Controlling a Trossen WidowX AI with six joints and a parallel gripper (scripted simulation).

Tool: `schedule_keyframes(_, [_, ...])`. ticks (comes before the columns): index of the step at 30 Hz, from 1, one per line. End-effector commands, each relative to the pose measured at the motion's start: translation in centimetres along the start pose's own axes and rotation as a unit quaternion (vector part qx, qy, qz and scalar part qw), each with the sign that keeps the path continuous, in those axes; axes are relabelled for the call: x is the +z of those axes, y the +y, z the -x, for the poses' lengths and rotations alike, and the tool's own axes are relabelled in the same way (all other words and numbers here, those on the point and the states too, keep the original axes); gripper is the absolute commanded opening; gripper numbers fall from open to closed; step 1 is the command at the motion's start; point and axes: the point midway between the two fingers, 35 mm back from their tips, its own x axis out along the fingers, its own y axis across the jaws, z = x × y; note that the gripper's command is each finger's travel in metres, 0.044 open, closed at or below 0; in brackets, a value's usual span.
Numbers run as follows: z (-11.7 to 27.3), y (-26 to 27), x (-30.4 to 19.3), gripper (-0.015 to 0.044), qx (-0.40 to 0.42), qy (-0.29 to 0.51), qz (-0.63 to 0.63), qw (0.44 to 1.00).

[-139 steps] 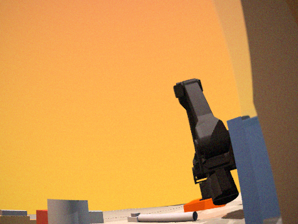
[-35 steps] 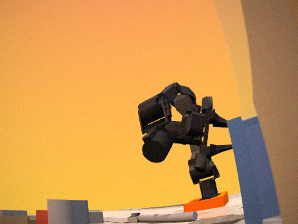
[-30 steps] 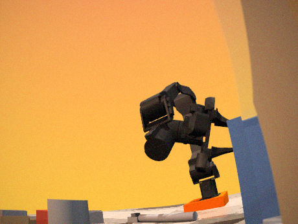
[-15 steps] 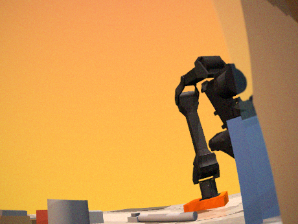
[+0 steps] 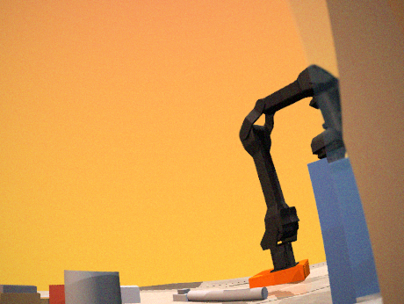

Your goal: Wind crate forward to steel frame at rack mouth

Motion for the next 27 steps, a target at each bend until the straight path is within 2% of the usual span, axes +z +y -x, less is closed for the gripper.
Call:
schedule_keyframes(1, [0.3,0.0,0.4,0.0440,-0.009,-0.009,-0.002,1.000])
schedule_keyframes(3, [0.1,0.0,0.4,0.0440,-0.009,-0.009,-0.002,1.000])
schedule_keyframes(7, [-3.0,0.0,0.5,0.0440,-0.009,-0.009,-0.002,1.000])
schedule_keyframes(27, [-5.8,-0.1,0.5,0.0440,-0.009,-0.009,-0.002,1.000])
